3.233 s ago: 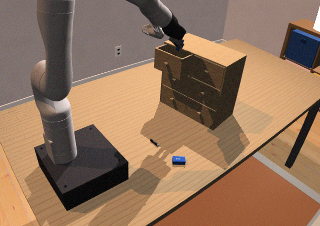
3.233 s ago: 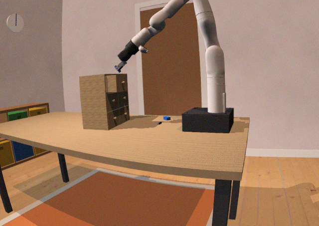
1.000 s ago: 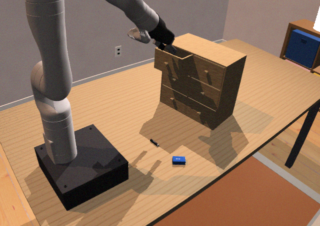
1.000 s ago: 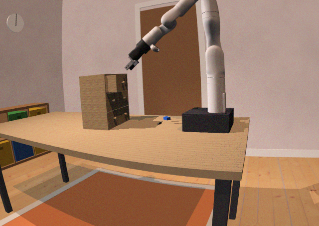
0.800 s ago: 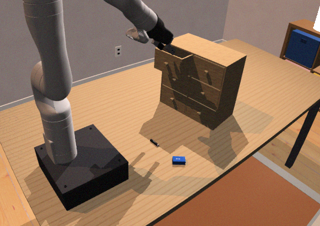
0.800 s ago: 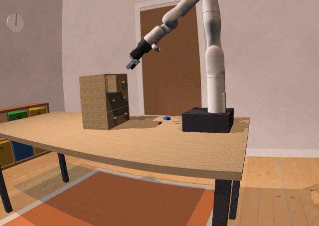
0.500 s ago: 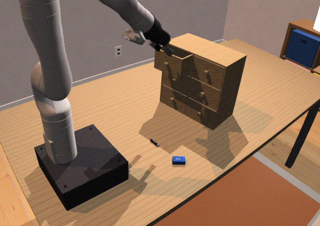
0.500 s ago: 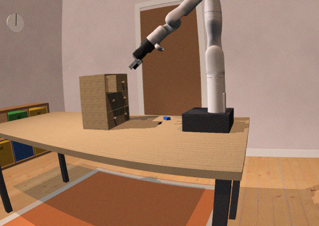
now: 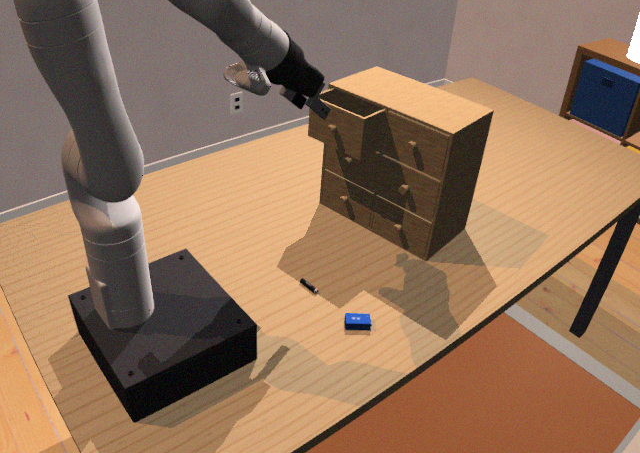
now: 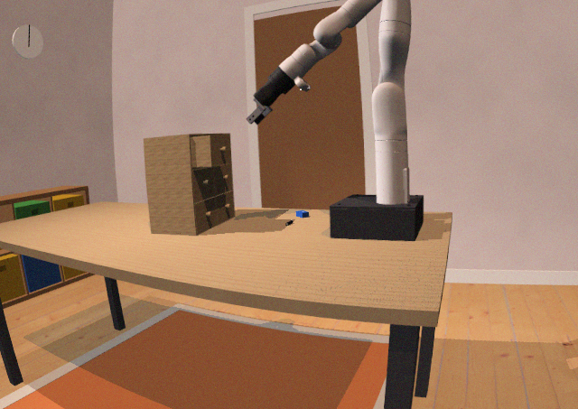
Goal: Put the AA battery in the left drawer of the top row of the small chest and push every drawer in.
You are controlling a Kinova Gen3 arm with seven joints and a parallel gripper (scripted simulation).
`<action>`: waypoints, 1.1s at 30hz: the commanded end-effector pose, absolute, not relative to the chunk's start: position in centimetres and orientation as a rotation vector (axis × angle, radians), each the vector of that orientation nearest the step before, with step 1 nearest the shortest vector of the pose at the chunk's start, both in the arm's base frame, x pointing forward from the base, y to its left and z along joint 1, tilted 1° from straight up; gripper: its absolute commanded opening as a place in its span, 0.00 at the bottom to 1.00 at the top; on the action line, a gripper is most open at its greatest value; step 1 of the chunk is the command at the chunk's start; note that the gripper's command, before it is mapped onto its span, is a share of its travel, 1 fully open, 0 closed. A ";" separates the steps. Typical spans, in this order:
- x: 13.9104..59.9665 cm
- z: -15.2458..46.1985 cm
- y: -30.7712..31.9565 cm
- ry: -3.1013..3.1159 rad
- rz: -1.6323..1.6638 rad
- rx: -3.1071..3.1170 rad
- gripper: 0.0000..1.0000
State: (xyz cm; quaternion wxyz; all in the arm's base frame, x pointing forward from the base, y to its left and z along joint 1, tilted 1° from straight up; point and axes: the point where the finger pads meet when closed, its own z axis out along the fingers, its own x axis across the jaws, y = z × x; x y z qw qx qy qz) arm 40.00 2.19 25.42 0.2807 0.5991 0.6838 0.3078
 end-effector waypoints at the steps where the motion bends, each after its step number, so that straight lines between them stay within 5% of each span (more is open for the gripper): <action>1: 39.3 25.9 2.0 1.821 0.830 1.605 1.00; 33: 39.3 26.3 1.9 1.827 0.822 1.614 1.00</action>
